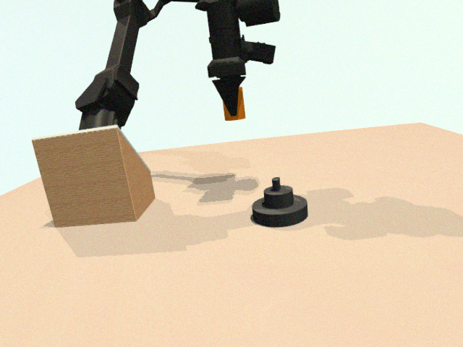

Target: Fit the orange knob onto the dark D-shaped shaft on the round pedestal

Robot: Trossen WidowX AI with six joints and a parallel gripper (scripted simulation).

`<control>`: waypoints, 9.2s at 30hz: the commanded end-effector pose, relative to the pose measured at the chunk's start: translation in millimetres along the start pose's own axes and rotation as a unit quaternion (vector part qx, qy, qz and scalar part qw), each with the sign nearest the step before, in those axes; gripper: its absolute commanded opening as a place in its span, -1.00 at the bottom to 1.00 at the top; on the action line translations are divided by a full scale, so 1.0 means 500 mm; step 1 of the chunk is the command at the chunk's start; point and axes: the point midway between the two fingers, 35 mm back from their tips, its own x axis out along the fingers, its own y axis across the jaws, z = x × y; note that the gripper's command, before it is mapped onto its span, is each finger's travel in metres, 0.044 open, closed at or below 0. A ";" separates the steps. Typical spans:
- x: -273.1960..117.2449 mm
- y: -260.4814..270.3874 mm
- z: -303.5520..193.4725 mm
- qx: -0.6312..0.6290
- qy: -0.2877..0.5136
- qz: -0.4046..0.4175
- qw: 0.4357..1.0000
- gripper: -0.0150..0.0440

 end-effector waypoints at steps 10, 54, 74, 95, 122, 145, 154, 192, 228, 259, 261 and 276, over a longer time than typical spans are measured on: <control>0.006 -0.062 0.041 -0.002 -0.005 -0.005 1.000 -0.49; 0.085 -0.313 0.118 -0.003 -0.006 -0.006 1.000 -0.49; 0.141 -0.339 0.119 -0.007 -0.006 -0.005 1.000 -0.49; 0.148 -0.339 0.122 -0.007 -0.006 -0.005 1.000 -0.49; 0.146 -0.342 0.121 -0.111 -0.006 -0.006 0.994 -0.49; 0.138 -0.335 0.121 -0.173 -0.005 -0.006 0.985 -0.49; 0.144 -0.341 0.122 -0.215 -0.005 -0.006 0.977 -0.49; 0.149 -0.343 0.122 -0.316 -0.005 -0.007 0.949 -0.49; 0.146 -0.340 0.121 -0.413 -0.004 -0.007 0.911 -0.49; 0.148 -0.342 0.120 -0.506 -0.003 -0.007 0.863 -0.49; 0.149 -0.342 0.120 -0.506 -0.003 -0.007 0.863 -0.49; 0.150 -0.342 0.120 -0.514 -0.003 -0.007 0.858 -0.49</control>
